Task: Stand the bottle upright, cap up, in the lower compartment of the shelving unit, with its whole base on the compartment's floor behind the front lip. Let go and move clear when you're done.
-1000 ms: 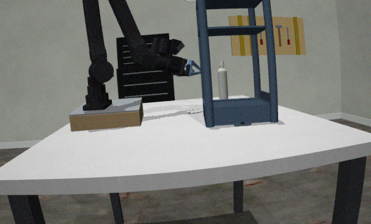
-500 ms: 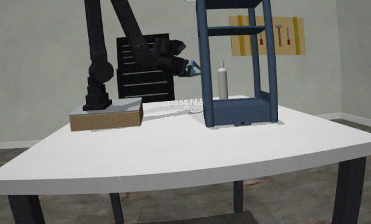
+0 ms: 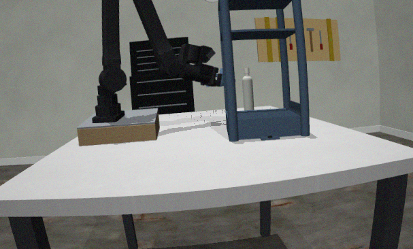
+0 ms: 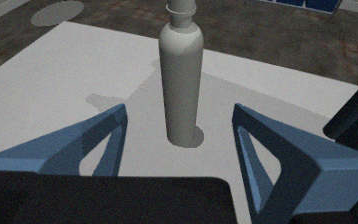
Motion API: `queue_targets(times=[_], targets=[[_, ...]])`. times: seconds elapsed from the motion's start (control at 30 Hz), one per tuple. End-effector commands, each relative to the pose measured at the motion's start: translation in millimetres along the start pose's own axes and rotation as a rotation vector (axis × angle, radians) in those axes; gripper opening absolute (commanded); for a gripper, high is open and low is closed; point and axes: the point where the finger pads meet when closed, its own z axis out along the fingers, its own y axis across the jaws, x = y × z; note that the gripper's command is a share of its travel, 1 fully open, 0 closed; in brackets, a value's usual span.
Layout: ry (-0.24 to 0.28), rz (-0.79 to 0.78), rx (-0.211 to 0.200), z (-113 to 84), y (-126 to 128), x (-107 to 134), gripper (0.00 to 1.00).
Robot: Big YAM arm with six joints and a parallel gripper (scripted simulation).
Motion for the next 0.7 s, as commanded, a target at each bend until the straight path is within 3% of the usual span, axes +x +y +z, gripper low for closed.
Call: queue_targets(times=[0.0, 0.1, 0.57, 0.67], targets=[[-0.042, -0.003, 0.014, 21.1, -7, -15, 0.73], [-0.042, -0.003, 0.014, 25.0, -8, -15, 0.73], [-0.016, -0.003, 0.013, 76.9, -9, -9, 0.73], [-0.015, -0.003, 0.013, 79.8, -9, -8, 0.73]])
